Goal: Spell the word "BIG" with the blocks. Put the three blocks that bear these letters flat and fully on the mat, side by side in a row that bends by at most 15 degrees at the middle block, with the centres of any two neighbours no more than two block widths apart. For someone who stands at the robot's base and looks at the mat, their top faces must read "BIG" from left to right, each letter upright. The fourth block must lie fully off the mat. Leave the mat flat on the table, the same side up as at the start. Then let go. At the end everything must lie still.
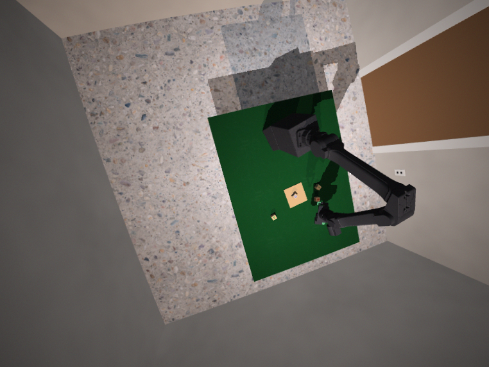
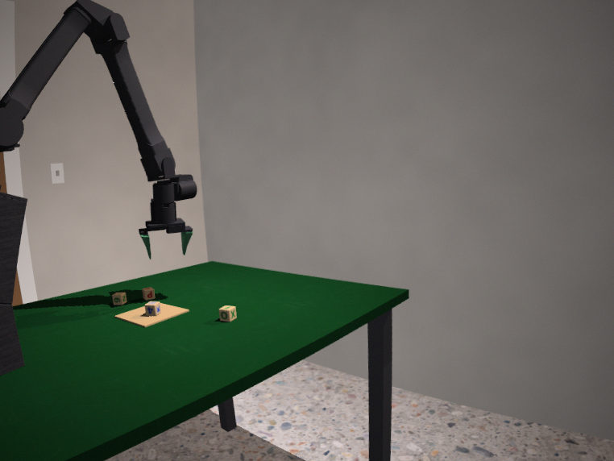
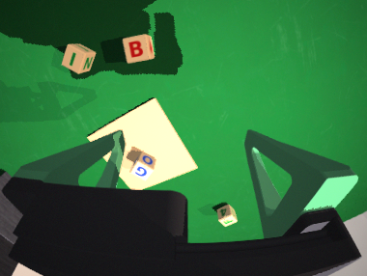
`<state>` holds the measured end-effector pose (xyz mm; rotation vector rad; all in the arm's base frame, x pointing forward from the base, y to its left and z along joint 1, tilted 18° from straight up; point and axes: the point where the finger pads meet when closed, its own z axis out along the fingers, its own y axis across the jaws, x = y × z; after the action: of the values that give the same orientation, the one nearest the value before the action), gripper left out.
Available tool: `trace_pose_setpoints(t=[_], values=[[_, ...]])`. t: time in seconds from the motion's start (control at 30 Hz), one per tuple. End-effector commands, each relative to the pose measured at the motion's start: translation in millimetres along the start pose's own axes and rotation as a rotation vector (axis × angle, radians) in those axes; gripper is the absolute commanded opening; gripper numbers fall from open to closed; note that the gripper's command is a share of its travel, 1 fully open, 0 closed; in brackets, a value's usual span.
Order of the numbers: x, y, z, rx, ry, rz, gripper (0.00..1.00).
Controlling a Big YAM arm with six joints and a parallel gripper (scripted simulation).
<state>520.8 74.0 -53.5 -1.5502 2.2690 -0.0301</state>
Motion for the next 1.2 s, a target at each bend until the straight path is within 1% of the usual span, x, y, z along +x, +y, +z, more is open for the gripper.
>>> trace_pose_setpoints(t=[0.0, 0.07, 0.1, 0.17, 0.2, 0.23, 0.27, 0.3, 0.43, 0.47, 0.5, 0.57, 0.7, 0.8, 0.93, 1.0, 1.03, 1.07, 1.17], values=[[-45.4, 26.7, -15.8, 0.001, 0.049, -0.045, 1.0], [-62.7, 42.7, -18.5, 0.011, 0.087, -0.088, 1.0], [-70.1, 46.7, -20.2, 0.018, 0.098, -0.104, 1.0], [-77.1, 53.8, -21.8, 0.024, 0.114, -0.123, 1.0], [-78.4, 55.6, -22.1, 0.025, 0.117, -0.127, 1.0], [-73.5, 54.7, -19.9, 0.022, 0.126, -0.12, 1.0], [-61.4, 57.0, -9.6, 0.002, 0.146, -0.107, 1.0], [-59.9, 58.4, -7.2, -0.002, 0.15, -0.106, 1.0], [-62.2, 55.8, -7.8, 0.003, 0.146, -0.107, 1.0], [-65.9, 51.7, -7.7, 0.017, 0.134, -0.108, 1.0], [-65.9, 51.7, -7.7, 0.017, 0.134, -0.113, 1.0], [-75.0, 59.4, -6.7, 0.011, 0.128, -0.136, 1.0], [-75.1, 59.5, -6.6, 0.01, 0.127, -0.136, 1.0], [-69.6, 54.8, -7.3, 0.014, 0.131, -0.121, 1.0], [-72.7, 50.5, -6.4, 0.027, 0.122, -0.072, 1.0], [-72.7, 50.5, -6.4, 0.027, 0.122, -0.072, 1.0], [-72.9, 49.9, -5.9, 0.027, 0.124, -0.045, 1.0], [-75.7, 46.0, -5.2, 0.038, 0.116, -0.009, 1.0], [-77.0, 41.8, -0.5, 0.053, 0.108, 0.149, 1.0]])
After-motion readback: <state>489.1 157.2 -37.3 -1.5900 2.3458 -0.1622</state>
